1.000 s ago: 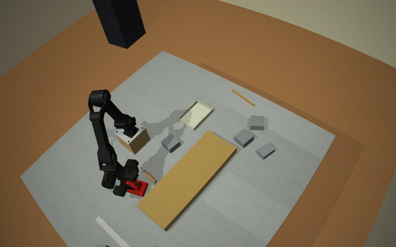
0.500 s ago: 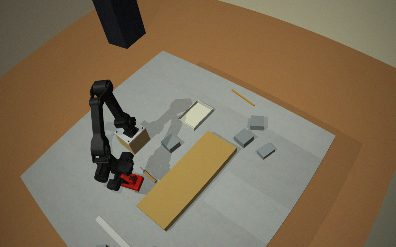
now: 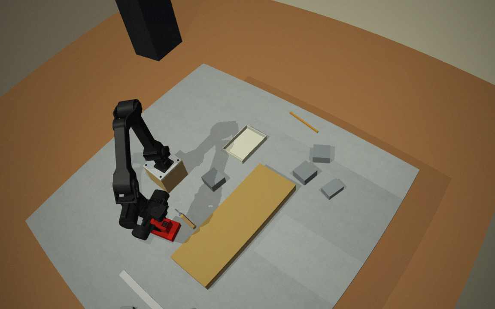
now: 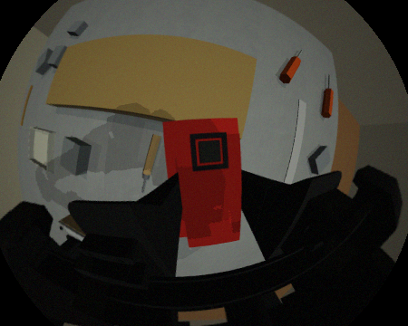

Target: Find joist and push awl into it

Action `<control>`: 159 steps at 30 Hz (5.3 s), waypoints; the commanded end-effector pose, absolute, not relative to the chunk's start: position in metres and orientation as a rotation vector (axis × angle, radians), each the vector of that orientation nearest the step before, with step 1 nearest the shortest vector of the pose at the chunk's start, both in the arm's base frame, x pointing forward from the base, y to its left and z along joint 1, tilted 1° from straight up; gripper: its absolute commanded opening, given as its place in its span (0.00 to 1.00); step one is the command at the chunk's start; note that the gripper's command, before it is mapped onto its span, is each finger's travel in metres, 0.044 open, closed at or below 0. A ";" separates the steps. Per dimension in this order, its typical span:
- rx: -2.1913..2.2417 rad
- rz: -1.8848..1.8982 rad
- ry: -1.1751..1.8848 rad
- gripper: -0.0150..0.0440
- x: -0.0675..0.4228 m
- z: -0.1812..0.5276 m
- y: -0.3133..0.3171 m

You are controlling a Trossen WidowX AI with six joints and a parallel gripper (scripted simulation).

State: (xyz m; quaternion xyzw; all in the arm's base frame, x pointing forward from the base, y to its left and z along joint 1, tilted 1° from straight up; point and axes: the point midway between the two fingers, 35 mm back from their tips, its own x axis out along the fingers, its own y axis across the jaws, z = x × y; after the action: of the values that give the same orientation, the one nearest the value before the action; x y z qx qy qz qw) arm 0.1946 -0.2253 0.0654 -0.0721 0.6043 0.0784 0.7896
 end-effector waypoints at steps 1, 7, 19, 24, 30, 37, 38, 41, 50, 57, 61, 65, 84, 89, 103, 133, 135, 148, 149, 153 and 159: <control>-0.132 0.121 1.302 0.25 0.216 0.072 -0.233; -0.080 0.050 1.303 0.25 0.251 0.076 -0.240; 0.030 -0.091 1.278 0.25 0.325 0.083 -0.240; 0.054 -0.119 1.269 0.25 0.341 0.084 -0.238; 0.054 -0.119 1.269 0.25 0.342 0.077 -0.238; 0.054 -0.119 1.269 0.25 0.343 0.061 -0.239; 0.054 -0.119 1.269 0.25 0.343 0.058 -0.239; 0.054 -0.119 1.269 0.25 0.343 0.052 -0.240; 0.054 -0.119 1.269 0.25 0.343 0.031 -0.240; 0.054 -0.119 1.269 0.25 0.342 0.022 -0.240; 0.054 -0.119 1.269 0.25 0.343 0.016 -0.240; 0.054 -0.119 1.269 0.25 0.343 0.010 -0.240; 0.056 -0.118 1.269 0.25 0.346 0.005 -0.211; 0.057 -0.117 1.269 0.25 0.347 0.004 -0.201; 0.059 -0.115 1.268 0.25 0.351 0.003 -0.171; 0.065 -0.111 1.268 0.25 0.358 0.002 -0.108; 0.065 -0.111 1.268 0.25 0.359 0.002 -0.103; 0.067 -0.109 1.268 0.25 0.362 0.002 -0.076; 0.068 -0.109 1.268 0.25 0.362 0.001 -0.074; 0.068 -0.108 1.268 0.25 0.363 0.001 -0.065; 0.069 -0.107 1.268 0.25 0.365 0.001 -0.052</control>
State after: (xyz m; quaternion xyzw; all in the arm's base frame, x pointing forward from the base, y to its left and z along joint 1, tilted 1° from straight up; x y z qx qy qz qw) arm 0.3639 -0.0623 0.0020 0.0302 0.5917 -0.0548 0.8037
